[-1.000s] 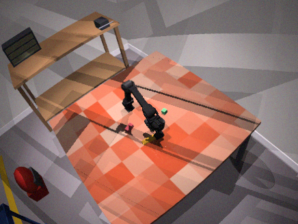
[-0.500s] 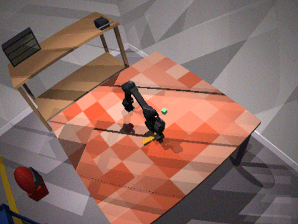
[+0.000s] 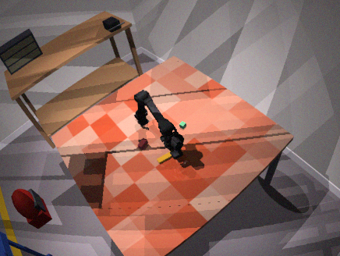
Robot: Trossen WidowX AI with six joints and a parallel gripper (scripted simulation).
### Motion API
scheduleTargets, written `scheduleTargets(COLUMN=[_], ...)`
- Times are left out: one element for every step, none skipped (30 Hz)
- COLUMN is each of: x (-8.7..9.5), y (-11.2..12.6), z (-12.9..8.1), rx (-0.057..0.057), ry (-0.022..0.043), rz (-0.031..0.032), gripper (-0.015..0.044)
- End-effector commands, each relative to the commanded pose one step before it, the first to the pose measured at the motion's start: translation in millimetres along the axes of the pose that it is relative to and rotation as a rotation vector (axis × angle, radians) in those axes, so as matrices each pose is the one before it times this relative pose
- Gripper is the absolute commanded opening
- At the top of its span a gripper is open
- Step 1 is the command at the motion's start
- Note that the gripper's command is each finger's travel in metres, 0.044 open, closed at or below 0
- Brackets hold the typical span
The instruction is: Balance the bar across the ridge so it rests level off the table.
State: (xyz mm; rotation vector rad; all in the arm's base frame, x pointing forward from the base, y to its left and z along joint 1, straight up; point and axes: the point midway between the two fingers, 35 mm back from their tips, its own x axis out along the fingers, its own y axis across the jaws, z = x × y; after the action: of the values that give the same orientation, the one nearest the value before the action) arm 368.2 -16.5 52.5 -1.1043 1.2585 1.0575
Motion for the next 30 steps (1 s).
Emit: scheduleTargets(x=[-0.01, 0.0, 0.0, 0.0, 0.0, 0.0, -0.41, -1.23, -2.05, -2.5, -2.51, -2.51, -2.52, -2.53, -2.53, -2.54, -2.54, -2.55, -2.55, -2.56, -2.56, -2.56, -2.57, -2.57, -2.58, -2.58, -2.58, -2.58, -2.59, -2.59], y=[0.04, 0.0, 0.0, 0.0, 0.0, 0.0, -0.09, -0.27, -0.44, -0.51, -0.49, -0.47, -0.44, -0.42, -0.39, -0.37, -0.35, -0.32, -0.3, -0.27, -0.25, -0.22, -0.2, -0.18, -0.15, -0.13, -0.1, -0.08, -0.05, -0.03], z=[0.0, 0.0, 0.0, 0.0, 0.0, 0.0, 0.01, 0.04, 0.06, 0.07, 0.07, 0.06, 0.06, 0.06, 0.05, 0.05, 0.05, 0.05, 0.04, 0.04, 0.04, 0.03, 0.03, 0.03, 0.03, 0.02, 0.02, 0.02, 0.01, 0.01], rx=[0.0001, 0.0, 0.0, 0.0, 0.0, 0.0, 0.0, -0.0001, -0.0001, -0.0001, -0.0001, -0.0001, -0.0001, -0.0001, -0.0001, -0.0001, -0.0001, -0.0001, -0.0001, -0.0001, -0.0001, -0.0001, -0.0001, -0.0001, -0.0001, -0.0001, -0.0001, -0.0001, -0.0001, -0.0001], ry=[-0.00002, 0.0, 0.0, 0.0, 0.0, 0.0, -0.00002, -0.00005, -0.00008, -0.00009, -0.00009, -0.00009, -0.00009, -0.00009, -0.00009, -0.00009, -0.00009, -0.00009, -0.00009, -0.00009, -0.00009, -0.00009, -0.00009, -0.00009, -0.00009, -0.00009, -0.00009, -0.00009, -0.00009, -0.00009], rz=[0.0002, 0.0, 0.0, 0.0, 0.0, 0.0, -0.00001, -0.00002, -0.00003, -0.00003, -0.00003, -0.00003, -0.00002, -0.00002, -0.00002, -0.00002, -0.00001, -0.00001, -0.00001, -0.00001, 0.0, 0.0, 0.0, 0.0, 0.00001, 0.00001, 0.00001, 0.00001, 0.00002, 0.00002], gripper=[0.0144, 0.0137, 0.0131, 0.0124, 0.0117, 0.0111, 0.0085, 0.0058, 0.0032, 0.0006, 0.0, 0.0, 0.0, 0.0, 0.0, 0.0, 0.0, 0.0, 0.0, 0.0, 0.0, 0.0, 0.0, 0.0, 0.0, 0.0, 0.0, 0.0, 0.0, 0.0])
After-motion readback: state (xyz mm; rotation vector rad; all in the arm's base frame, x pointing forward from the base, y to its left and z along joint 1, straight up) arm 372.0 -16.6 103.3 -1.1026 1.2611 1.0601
